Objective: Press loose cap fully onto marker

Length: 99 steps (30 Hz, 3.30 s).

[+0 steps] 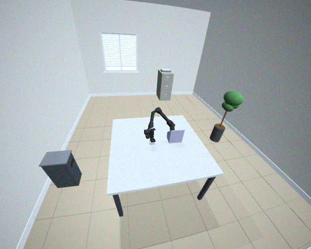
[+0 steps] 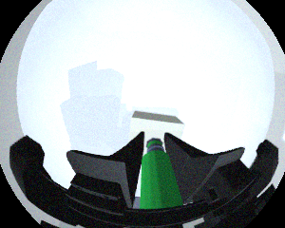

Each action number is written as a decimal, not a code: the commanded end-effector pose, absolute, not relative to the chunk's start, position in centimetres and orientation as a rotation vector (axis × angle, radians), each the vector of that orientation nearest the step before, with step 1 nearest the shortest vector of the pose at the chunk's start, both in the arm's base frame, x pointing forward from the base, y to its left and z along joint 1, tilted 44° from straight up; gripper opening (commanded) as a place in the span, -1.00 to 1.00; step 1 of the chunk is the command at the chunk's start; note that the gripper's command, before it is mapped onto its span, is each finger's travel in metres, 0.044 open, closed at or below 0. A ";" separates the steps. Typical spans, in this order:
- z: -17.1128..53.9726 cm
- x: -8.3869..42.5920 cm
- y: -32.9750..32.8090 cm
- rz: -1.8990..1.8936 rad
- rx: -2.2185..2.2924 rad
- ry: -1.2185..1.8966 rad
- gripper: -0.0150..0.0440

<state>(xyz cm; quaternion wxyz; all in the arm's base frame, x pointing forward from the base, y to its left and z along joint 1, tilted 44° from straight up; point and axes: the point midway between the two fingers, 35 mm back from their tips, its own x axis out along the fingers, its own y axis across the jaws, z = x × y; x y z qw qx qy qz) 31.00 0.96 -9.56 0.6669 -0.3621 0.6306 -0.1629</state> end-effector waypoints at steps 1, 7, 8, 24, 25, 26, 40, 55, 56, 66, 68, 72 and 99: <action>-9.7 30.9 0.9 -0.367 -0.816 1.428 -0.14; -9.7 30.9 0.9 -0.367 -0.816 1.428 0.40; -9.7 30.9 0.9 -0.367 -0.816 1.428 0.49; -4.1 30.0 6.1 -0.367 -0.813 1.424 1.00; -4.1 30.0 6.1 -0.367 -0.813 1.424 1.00; -4.1 30.0 6.1 -0.367 -0.813 1.424 1.00; -2.3 28.2 6.9 -0.437 -0.727 1.412 -0.16; -2.3 28.2 6.9 -0.437 -0.727 1.412 -0.49; -2.4 28.2 6.9 -0.437 -0.727 1.412 -0.49; -3.3 28.4 6.0 -0.438 -0.727 1.412 -0.49; -3.5 28.5 5.8 -0.438 -0.727 1.412 -0.49; -3.9 28.5 5.4 -0.438 -0.728 1.412 -0.49; 0.7 28.2 10.1 -0.433 -0.716 1.404 -0.49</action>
